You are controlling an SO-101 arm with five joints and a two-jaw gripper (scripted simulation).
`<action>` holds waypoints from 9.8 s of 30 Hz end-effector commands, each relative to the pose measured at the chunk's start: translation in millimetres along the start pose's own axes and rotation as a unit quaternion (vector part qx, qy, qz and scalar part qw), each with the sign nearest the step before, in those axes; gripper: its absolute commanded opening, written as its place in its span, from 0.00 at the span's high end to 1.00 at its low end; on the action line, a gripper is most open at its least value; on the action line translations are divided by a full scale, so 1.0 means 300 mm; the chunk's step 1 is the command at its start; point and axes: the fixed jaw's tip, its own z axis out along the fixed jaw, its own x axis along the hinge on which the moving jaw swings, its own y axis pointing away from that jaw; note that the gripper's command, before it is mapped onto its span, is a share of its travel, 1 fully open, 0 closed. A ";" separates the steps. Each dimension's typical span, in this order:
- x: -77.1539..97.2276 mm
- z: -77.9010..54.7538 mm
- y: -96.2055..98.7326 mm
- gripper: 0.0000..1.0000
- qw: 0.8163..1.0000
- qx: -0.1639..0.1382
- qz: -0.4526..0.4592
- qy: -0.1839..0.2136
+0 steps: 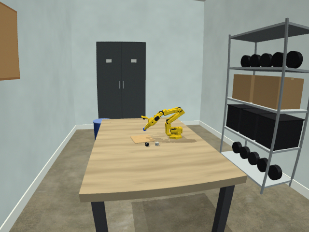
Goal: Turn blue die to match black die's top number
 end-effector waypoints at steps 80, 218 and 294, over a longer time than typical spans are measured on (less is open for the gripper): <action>-0.129 0.060 0.139 1.00 0.966 -0.076 -0.075 -0.236; -0.015 0.185 0.132 1.00 0.966 -0.076 -0.075 -0.236; -0.055 0.162 0.137 0.71 0.966 -0.076 -0.075 -0.236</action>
